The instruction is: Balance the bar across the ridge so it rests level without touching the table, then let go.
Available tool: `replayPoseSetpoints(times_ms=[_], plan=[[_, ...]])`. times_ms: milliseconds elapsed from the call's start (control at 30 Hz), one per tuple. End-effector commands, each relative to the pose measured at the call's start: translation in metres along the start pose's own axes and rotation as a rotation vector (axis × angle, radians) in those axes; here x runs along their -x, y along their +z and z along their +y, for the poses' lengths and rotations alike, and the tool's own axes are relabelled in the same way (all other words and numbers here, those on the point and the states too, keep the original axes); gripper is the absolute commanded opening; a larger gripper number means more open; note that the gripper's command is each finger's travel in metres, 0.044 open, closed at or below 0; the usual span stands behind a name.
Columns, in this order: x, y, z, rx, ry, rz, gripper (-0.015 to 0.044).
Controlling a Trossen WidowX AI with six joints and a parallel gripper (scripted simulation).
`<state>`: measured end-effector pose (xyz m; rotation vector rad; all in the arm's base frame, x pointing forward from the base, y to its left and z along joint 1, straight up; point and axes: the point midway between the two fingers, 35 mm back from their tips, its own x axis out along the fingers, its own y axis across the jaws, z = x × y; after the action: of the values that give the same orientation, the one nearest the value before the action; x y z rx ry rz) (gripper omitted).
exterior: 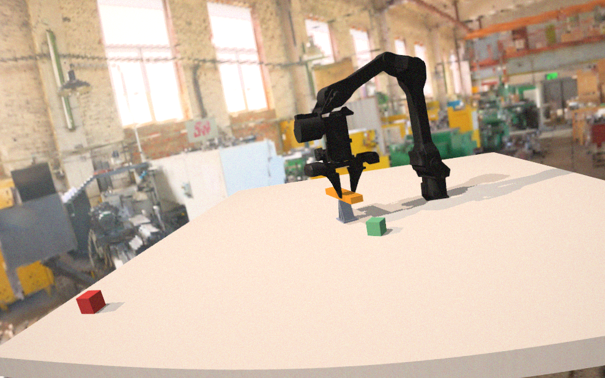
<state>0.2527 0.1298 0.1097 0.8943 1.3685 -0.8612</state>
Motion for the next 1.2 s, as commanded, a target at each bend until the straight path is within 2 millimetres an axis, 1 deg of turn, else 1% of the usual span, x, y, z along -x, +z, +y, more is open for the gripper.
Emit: replayPoseSetpoints(times_ms=[0,600,800,833,1167], plan=[[0.0,0.0,0.0,0.0,0.0,0.0,0.0],[0.0,0.0,0.0,0.0,0.0,0.0,0.0],[0.0,0.0,0.0,0.0,0.0,0.0,0.0157],[0.0,0.0,0.0,0.0,0.0,0.0,0.0167],[0.0,0.0,0.0,0.0,0.0,0.0,0.0167]])
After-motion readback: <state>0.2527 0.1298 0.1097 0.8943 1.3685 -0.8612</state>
